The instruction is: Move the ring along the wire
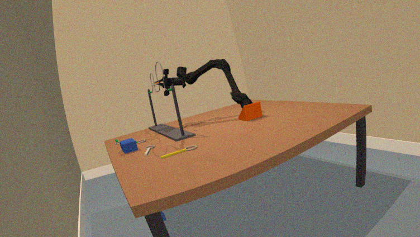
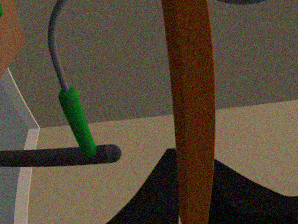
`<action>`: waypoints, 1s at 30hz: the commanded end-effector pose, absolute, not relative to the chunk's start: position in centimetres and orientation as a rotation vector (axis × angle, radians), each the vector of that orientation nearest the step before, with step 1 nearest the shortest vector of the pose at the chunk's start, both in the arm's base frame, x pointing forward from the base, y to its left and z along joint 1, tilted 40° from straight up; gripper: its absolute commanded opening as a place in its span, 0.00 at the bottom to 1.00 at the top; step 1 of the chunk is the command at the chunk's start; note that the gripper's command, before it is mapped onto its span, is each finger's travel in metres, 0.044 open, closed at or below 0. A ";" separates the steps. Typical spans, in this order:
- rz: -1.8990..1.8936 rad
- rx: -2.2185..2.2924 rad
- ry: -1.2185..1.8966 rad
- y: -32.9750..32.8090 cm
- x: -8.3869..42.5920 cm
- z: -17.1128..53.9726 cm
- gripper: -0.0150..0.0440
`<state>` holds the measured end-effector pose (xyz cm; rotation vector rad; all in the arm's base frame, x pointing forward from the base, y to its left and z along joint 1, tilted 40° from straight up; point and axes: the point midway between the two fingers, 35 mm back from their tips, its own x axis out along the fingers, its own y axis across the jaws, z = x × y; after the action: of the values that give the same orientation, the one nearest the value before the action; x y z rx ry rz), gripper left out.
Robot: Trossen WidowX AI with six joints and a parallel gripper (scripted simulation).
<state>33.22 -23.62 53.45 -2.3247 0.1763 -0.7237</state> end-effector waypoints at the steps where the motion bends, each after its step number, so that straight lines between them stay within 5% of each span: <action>1: -0.702 -2.237 0.203 -24.7 33.4 52.1 0.00; 30: -0.565 -1.533 0.359 -28.2 33.3 41.9 0.00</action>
<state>33.54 -28.39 42.80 -1.6066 0.3509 -0.5719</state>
